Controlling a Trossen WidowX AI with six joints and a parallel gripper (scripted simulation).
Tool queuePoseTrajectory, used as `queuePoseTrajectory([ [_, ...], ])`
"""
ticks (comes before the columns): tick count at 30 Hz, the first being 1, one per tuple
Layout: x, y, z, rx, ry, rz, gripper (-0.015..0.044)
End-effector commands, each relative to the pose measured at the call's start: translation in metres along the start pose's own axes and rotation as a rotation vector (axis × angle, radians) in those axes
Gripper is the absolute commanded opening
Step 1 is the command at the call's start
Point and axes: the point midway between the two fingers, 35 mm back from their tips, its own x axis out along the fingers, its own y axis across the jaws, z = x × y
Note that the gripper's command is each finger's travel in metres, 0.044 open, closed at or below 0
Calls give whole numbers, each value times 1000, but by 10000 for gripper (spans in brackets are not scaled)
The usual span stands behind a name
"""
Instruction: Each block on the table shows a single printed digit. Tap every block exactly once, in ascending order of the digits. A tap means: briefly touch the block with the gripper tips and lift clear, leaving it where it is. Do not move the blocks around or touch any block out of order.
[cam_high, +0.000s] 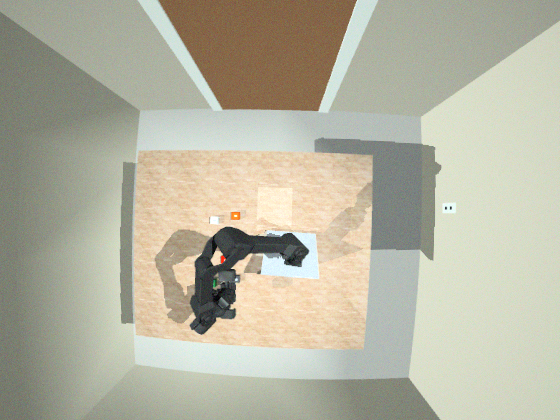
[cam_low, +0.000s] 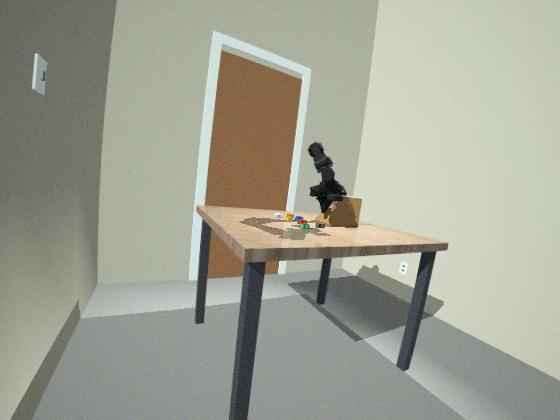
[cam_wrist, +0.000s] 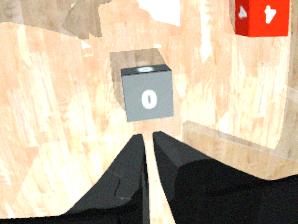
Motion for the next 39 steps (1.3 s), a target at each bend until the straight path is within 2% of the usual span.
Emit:
queuePoseTrajectory([
  [1, -54, 1, 0, 10, -9, 15, 20],
  [8, -56, -8, 9, 7, -9, 23, 20],
  [11, -62, -55, 45, 0, -14, 46, 20],
  [16, -62, -123, 78, 0, -20, 50, 20],
  [25, -53, -262, 97, 12, -11, 2, 20],
  [32, -50, -266, 97, 12, -11, -1, 20],
  [37, 18, -267, 98, 13, -11, -3, 20],
  [39, 28, -267, 97, 13, -11, -5, 20],
])
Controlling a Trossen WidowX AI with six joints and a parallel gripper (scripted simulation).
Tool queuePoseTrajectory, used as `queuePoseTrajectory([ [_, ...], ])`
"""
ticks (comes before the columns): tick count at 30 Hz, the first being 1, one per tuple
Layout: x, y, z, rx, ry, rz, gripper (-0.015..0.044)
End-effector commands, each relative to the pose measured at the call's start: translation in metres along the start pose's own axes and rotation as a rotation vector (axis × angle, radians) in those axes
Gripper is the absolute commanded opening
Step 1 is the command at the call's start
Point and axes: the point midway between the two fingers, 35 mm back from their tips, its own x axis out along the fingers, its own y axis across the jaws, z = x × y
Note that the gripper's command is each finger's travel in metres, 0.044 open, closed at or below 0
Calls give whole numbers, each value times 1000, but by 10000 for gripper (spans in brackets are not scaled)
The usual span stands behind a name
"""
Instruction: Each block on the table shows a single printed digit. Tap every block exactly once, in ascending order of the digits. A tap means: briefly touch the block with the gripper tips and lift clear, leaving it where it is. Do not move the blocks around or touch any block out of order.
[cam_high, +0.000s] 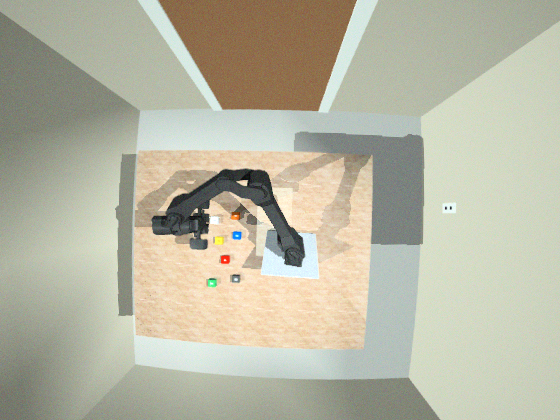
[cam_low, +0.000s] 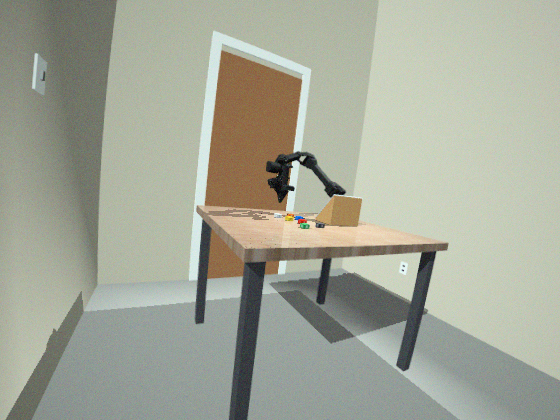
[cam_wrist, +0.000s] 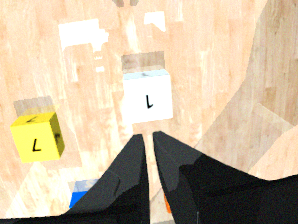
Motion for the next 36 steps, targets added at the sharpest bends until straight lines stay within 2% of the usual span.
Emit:
queuePoseTrajectory([
  [1, 39, -5, -8, -7, 18, -15, 20],
  [27, 69, -5, -8, -7, 18, -16, 20],
  [33, 69, -5, -8, -7, 18, -16, 20],
  [36, 48, -4, -7, -6, 15, -13, 20],
])
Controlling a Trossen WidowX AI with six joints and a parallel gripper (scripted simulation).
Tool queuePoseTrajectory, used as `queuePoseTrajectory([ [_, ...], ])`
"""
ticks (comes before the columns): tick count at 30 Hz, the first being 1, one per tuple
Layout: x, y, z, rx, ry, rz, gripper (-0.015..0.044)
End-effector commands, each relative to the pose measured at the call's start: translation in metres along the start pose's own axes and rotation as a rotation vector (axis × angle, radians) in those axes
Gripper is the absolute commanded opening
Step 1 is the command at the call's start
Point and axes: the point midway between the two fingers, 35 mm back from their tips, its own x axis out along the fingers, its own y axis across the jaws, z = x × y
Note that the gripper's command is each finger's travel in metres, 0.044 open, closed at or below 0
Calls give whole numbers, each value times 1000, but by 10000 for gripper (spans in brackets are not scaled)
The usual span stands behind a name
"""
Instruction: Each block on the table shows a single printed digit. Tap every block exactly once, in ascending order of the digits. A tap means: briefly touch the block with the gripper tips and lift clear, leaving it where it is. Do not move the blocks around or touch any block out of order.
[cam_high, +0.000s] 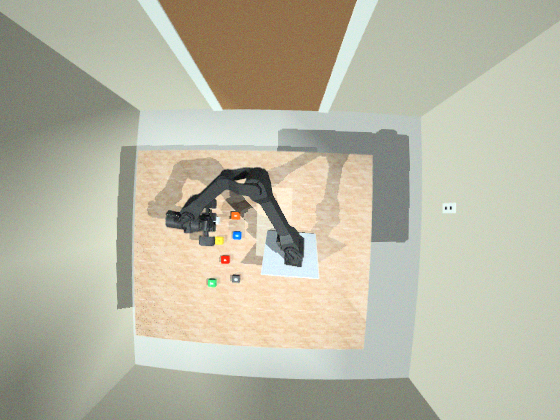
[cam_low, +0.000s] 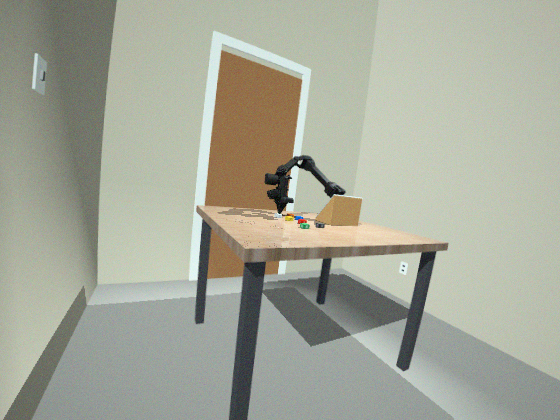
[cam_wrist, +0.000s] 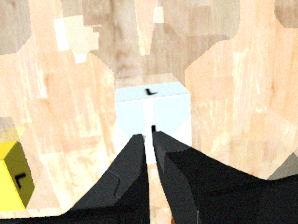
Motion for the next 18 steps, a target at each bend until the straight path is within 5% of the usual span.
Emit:
queuePoseTrajectory([
  [1, -22, -1, 0, 2, -1, -4, 20],
  [6, -26, 0, 0, 1, -1, -4, 20],
  [12, -102, 0, 0, 1, 0, 0, 20],
  [18, -105, 0, 0, 1, 0, -1, 20],
])
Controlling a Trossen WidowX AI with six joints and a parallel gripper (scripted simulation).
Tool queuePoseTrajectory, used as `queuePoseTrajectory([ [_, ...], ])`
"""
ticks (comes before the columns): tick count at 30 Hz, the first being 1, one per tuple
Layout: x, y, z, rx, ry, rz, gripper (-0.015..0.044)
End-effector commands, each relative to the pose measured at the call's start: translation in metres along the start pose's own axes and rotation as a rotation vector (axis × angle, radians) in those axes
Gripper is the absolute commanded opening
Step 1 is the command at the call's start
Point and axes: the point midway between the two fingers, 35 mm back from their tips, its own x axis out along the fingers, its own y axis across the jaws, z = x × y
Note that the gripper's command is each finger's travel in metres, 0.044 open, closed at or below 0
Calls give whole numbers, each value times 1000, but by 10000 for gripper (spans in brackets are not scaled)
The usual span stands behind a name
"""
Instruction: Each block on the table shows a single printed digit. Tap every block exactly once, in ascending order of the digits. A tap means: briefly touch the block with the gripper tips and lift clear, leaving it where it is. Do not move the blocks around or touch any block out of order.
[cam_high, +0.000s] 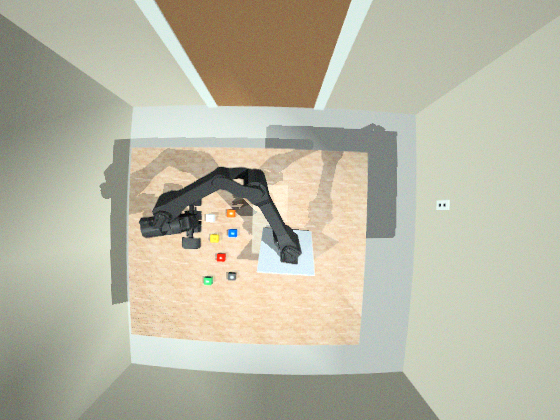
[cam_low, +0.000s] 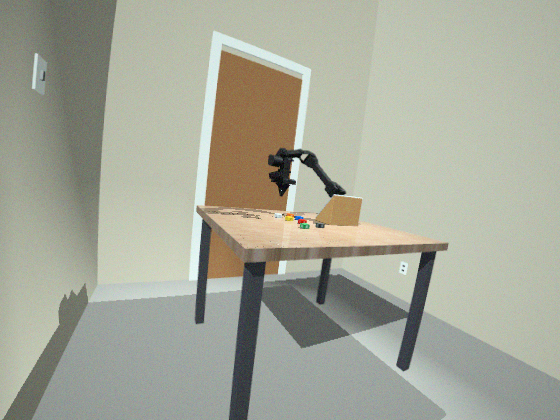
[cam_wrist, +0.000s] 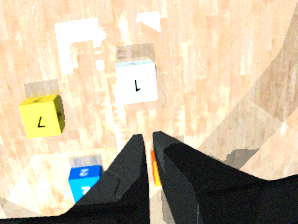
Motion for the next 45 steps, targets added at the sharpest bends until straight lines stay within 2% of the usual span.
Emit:
queuePoseTrajectory([
  [1, -7, 0, -4, 6, 14, 5, 20],
  [11, -8, 62, -90, 2, 18, 8, 20],
  [18, -5, 63, -92, 2, 18, 8, 20],
  [24, 71, 63, -93, 2, 17, 4, 20],
  [45, 92, 63, -94, 2, 17, 3, 20],
])
